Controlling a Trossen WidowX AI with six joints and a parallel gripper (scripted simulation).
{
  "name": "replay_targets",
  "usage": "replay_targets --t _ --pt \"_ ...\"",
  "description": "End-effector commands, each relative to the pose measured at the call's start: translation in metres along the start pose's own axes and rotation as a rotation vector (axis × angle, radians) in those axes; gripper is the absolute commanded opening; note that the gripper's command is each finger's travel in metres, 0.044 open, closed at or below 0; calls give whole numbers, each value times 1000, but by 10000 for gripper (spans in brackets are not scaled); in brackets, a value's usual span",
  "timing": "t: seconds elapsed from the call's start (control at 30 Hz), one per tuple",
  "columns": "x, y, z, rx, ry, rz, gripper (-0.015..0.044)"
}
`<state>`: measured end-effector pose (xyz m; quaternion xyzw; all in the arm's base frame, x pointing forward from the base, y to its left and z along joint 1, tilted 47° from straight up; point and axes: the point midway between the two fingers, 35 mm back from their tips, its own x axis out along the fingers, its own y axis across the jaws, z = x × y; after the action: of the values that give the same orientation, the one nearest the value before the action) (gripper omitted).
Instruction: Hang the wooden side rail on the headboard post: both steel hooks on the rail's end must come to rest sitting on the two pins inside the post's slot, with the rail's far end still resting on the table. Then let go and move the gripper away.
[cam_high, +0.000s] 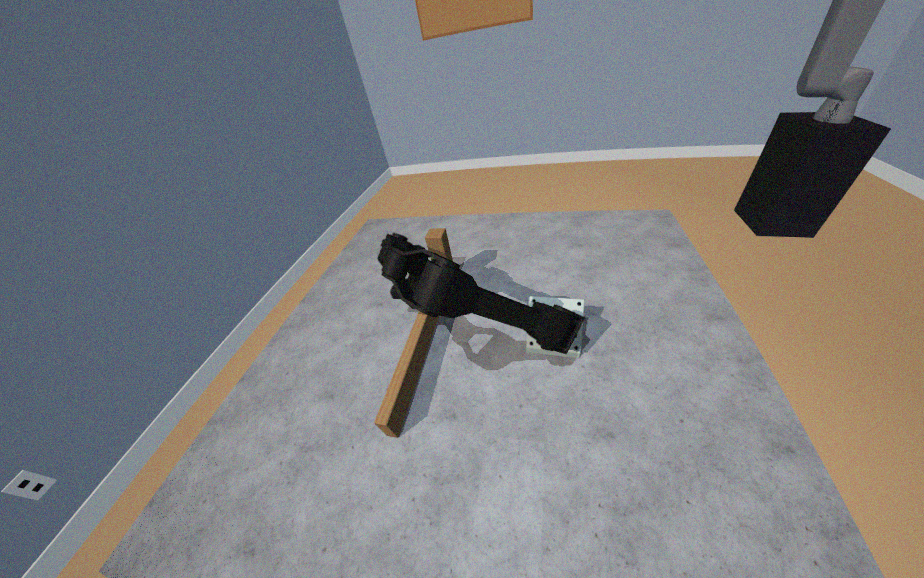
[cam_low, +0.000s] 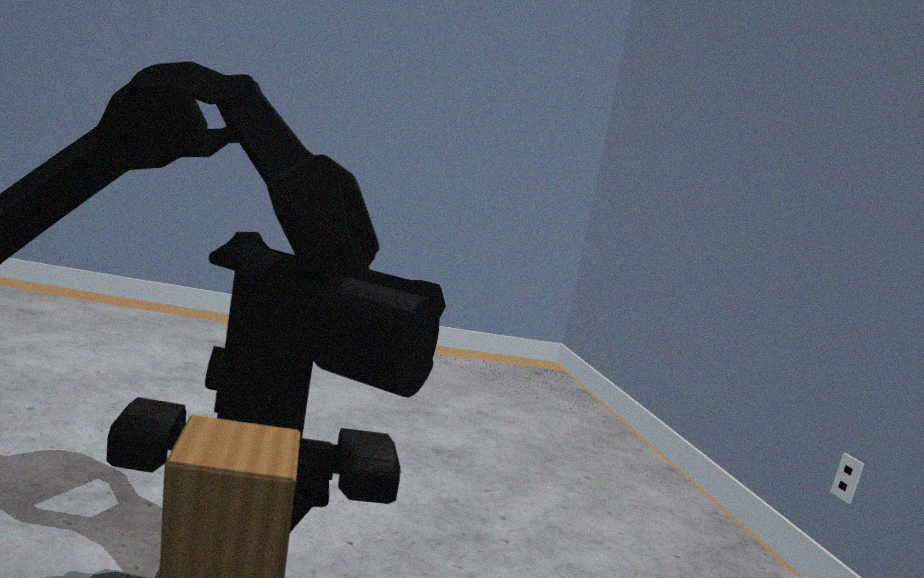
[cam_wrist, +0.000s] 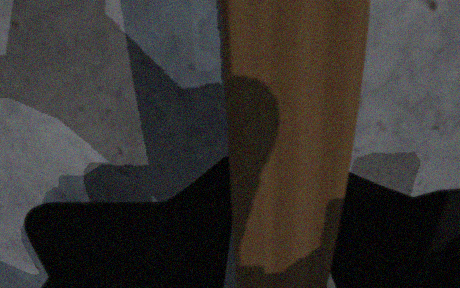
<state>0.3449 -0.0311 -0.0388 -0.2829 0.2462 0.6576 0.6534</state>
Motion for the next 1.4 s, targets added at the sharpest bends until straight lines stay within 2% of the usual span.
replay_targets --t 0.0,1.37 --pt "-3 0 0 8 -3 -4 0" --pt "-10 0 0 8 -3 -4 0"
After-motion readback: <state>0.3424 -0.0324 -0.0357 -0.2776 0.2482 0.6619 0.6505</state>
